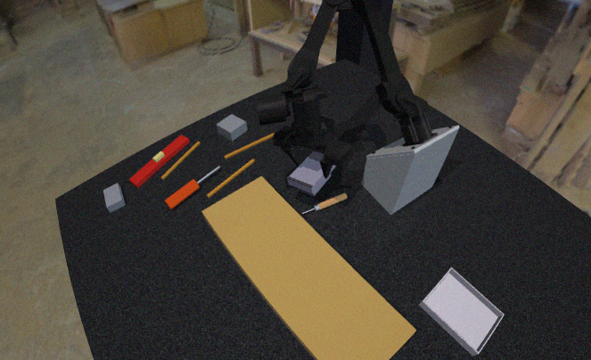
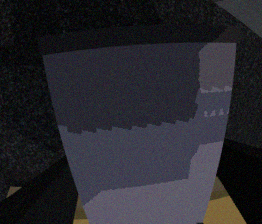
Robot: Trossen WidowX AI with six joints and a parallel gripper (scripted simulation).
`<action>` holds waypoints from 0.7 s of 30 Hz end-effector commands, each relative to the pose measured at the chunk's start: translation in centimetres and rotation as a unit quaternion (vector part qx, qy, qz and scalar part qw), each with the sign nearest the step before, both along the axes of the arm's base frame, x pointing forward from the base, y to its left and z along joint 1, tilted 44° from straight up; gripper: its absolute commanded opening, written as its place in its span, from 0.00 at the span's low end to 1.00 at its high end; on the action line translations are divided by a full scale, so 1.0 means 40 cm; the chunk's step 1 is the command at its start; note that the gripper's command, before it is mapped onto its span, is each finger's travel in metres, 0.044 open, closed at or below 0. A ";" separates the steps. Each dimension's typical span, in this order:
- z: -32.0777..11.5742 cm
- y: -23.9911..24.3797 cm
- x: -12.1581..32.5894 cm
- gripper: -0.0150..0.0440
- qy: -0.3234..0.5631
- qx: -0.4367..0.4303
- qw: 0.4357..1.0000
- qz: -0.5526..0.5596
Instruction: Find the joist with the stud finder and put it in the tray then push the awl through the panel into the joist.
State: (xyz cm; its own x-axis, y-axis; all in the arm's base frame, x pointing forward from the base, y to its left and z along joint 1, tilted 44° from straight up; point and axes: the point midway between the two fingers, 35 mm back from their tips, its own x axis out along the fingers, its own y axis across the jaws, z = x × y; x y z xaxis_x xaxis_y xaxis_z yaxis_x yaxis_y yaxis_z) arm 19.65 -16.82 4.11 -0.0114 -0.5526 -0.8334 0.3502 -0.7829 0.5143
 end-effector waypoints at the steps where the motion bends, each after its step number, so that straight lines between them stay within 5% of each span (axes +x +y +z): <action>1: 0.001 0.000 0.004 0.25 0.004 0.015 1.000 0.001; 21: 0.006 -0.008 0.006 0.25 0.018 0.065 0.998 -0.012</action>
